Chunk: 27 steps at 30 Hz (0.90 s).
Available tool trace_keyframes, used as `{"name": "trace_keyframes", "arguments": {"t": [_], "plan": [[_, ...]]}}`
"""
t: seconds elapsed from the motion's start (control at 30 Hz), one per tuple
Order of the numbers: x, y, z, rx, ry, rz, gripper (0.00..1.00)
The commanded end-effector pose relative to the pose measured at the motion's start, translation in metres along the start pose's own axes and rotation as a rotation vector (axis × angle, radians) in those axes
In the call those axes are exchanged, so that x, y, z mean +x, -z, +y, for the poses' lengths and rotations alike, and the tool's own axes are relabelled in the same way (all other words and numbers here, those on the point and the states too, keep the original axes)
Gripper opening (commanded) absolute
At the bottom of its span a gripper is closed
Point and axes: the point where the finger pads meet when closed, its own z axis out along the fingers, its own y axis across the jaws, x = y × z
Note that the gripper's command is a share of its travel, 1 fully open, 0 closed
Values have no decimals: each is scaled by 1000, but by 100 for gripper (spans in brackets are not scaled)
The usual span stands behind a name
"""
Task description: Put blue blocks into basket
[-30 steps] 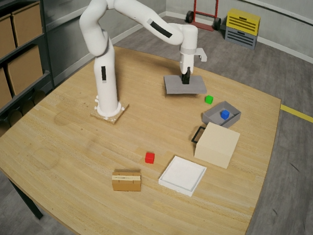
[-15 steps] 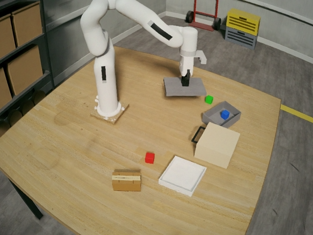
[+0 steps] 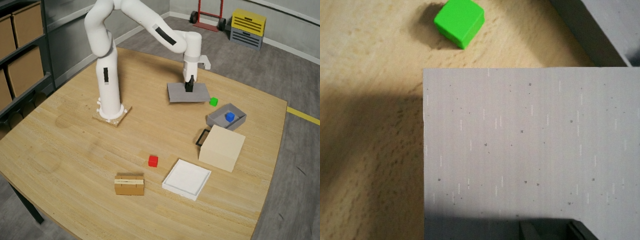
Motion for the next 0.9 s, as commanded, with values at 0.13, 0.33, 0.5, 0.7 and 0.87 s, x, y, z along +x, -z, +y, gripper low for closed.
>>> {"name": "trace_keyframes", "arguments": {"t": [0.13, 0.33, 0.5, 0.7, 0.87], "plan": [[2, -13, 0, 0, 0, 5, 0], [2, -26, 0, 0, 0, 5, 0], [2, -35, 0, 0, 0, 5, 0], [2, -46, 0, 0, 0, 5, 0], [2, -57, 0, 0, 0, 5, 0]]}}
